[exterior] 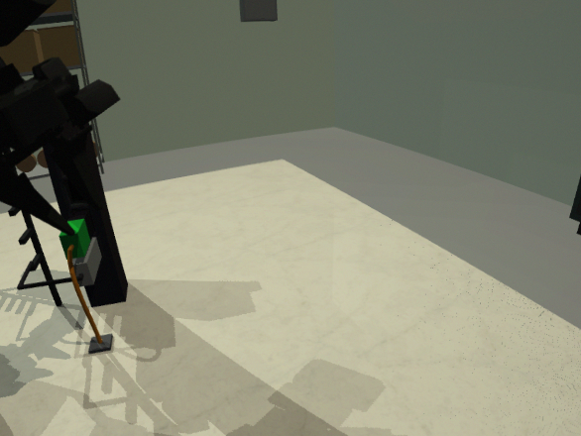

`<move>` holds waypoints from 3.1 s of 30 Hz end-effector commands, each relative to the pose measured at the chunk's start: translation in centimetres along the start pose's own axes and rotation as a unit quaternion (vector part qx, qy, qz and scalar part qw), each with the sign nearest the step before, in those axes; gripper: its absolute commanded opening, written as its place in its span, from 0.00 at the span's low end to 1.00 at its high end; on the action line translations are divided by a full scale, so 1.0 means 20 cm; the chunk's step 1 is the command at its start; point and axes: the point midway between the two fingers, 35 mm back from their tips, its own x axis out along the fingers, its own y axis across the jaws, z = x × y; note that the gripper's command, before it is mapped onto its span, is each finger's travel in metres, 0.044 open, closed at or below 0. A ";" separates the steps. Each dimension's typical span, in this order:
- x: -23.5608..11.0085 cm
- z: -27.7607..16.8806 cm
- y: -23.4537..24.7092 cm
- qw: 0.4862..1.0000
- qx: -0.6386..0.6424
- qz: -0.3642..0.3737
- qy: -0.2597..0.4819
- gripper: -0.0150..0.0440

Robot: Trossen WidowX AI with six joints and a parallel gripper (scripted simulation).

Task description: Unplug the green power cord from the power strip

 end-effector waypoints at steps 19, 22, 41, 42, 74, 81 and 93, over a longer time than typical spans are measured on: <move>0.12 -0.50 0.03 0.913 0.341 -0.200 0.096 0.53; 0.12 -0.50 0.03 0.913 0.341 -0.200 0.096 0.53; 0.12 -0.56 0.10 0.913 0.341 -0.200 0.096 0.53; 0.12 -0.57 0.11 0.913 0.341 -0.200 0.097 0.53; 0.16 -0.66 0.15 0.914 0.339 -0.200 0.098 0.35; 0.16 -0.66 0.15 0.914 0.339 -0.200 0.098 0.27; 0.17 -0.60 0.11 0.914 0.340 -0.200 0.097 0.25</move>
